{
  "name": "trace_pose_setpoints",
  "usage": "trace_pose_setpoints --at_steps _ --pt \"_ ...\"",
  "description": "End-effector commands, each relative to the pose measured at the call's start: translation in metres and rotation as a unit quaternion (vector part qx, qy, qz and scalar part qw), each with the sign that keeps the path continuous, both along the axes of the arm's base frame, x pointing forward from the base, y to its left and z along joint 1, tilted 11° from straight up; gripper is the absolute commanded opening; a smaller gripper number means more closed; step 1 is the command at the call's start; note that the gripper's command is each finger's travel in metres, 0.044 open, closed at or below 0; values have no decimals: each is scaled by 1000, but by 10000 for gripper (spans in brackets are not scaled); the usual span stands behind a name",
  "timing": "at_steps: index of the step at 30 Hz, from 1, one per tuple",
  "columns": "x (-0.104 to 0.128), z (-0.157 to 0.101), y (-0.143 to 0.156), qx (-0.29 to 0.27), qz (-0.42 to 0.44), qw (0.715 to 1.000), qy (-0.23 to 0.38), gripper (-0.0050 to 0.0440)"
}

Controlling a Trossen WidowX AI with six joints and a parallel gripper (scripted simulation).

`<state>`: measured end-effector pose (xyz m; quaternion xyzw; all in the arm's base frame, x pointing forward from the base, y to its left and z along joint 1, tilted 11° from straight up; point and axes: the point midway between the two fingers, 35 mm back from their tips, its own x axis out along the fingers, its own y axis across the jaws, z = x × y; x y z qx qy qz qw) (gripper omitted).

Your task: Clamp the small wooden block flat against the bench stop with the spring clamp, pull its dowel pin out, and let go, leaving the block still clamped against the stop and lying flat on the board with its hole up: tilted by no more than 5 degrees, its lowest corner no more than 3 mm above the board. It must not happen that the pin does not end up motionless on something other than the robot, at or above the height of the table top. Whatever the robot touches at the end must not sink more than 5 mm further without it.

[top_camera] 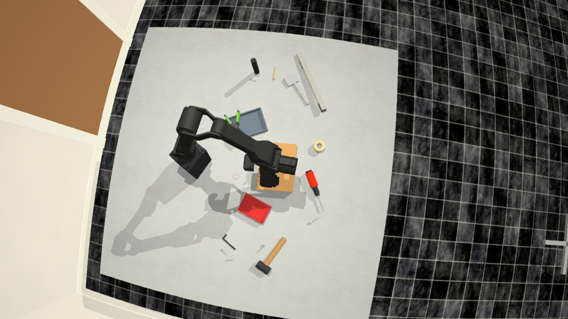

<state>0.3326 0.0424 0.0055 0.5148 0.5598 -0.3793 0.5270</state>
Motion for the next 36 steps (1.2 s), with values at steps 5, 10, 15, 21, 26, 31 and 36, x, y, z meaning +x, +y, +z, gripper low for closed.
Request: trace_pose_setpoints --at_steps 5,10,15,21,26,31,36 --pt "-2 -17 2 -1 -1 1000 9 0" --pt "-1 -25 4 -1 -1 1000 9 0" --pt "-1 -32 5 0 -1 1000 9 0" --pt "-1 -40 7 0 -1 1000 9 0" --pt "-1 -48 8 1 -1 1000 9 0" --pt "-1 -50 9 1 -1 1000 9 0" --pt "-5 -46 7 1 -1 1000 9 0"
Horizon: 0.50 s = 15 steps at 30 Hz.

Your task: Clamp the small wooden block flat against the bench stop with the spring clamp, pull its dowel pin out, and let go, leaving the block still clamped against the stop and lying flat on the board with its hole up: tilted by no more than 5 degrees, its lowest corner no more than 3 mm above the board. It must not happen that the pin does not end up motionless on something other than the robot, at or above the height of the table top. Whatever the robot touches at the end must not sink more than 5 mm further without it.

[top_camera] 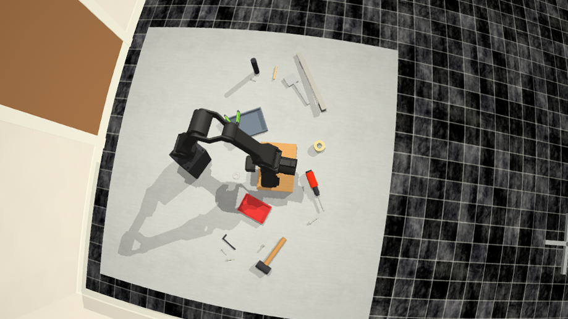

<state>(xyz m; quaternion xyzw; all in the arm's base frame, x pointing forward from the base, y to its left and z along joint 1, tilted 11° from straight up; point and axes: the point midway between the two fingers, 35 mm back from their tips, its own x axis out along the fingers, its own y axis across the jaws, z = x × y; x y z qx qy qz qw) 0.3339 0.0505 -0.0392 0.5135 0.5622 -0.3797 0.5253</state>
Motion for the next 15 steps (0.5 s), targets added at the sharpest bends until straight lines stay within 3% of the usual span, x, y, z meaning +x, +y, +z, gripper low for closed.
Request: trace_pose_setpoints --at_steps 1,15 --pt "-9 0 -2 0 -2 1000 6 0" --pt "-31 -2 -6 0 -2 1000 6 0"
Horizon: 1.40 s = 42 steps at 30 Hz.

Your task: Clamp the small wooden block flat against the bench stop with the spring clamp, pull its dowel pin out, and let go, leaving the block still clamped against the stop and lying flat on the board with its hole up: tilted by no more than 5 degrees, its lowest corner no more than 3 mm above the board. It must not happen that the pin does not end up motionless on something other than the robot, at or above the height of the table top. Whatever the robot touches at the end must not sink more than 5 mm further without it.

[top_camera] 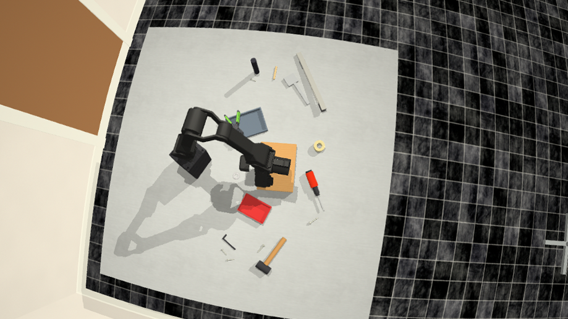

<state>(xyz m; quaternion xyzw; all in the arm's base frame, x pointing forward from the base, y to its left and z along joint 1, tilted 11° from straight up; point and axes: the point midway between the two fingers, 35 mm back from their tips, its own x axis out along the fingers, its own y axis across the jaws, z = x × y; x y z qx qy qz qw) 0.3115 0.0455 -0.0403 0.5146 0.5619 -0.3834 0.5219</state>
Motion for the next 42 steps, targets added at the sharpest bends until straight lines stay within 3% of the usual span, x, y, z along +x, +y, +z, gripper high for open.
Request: trace_pose_setpoints --at_steps 1,6,21,42 --pt "-7 -1 -1 0 2 1000 3 0" --pt "14 1 3 0 2 1000 3 0" --pt "12 7 1 1 1 1000 -5 0" --pt "8 63 -4 0 2 1000 3 0"
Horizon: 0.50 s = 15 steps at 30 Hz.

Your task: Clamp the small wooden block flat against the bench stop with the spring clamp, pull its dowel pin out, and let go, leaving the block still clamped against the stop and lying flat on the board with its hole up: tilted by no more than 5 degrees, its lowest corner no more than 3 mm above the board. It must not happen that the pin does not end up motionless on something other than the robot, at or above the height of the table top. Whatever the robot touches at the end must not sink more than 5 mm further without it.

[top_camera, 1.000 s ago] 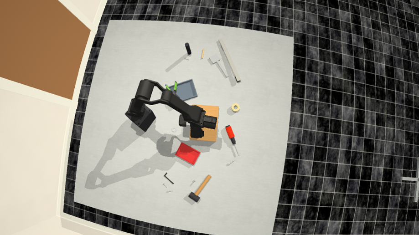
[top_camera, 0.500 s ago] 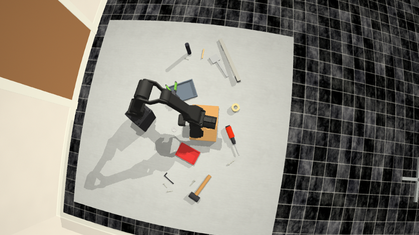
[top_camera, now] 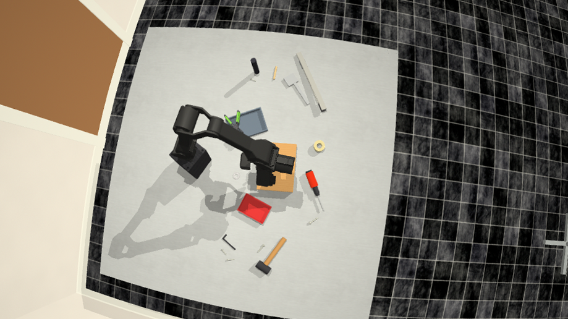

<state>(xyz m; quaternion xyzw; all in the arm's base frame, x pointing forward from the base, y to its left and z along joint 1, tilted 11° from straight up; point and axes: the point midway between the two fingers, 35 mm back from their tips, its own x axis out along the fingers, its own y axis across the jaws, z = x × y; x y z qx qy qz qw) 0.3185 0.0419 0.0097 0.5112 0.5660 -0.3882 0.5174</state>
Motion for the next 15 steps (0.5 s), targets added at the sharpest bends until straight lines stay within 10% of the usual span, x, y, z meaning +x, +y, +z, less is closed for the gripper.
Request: trace_pose_setpoints --at_steps 1,15 --pt "1 14 -1 1 2 1000 -5 0" --pt "0 10 0 0 0 1000 -3 20"
